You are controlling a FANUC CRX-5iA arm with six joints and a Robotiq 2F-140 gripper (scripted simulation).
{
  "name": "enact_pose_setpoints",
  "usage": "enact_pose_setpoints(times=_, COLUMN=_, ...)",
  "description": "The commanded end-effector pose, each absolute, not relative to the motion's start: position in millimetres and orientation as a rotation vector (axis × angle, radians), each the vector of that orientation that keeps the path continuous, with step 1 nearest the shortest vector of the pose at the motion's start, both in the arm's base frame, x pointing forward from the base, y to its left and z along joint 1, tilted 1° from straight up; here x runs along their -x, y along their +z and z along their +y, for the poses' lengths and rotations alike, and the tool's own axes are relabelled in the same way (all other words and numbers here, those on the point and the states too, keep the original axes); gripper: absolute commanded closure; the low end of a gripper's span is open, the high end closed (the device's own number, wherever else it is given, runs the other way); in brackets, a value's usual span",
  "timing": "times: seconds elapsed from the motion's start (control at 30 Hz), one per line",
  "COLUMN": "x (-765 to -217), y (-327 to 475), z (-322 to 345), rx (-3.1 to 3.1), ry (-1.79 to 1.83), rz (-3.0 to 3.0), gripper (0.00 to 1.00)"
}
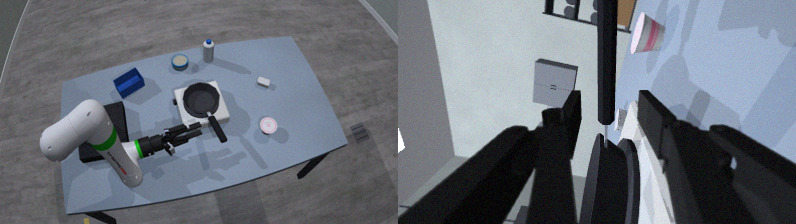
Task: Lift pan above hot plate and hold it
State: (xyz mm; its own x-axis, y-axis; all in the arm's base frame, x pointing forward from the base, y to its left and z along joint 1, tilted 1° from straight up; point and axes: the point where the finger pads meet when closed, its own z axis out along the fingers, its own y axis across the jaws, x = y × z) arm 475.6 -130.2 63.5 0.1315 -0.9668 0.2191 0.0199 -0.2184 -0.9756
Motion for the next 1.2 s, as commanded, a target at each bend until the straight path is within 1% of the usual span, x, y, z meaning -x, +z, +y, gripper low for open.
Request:
enact_pose_setpoints(times=0.0, x=-476.4, y=63.9, z=-130.2, rx=1.425, ry=-1.270, rz=0.992, gripper=0.59)
enact_pose_setpoints(times=1.17, x=-503.9, y=63.7, z=-126.6, rx=1.425, ry=-1.270, rz=0.992, gripper=0.59)
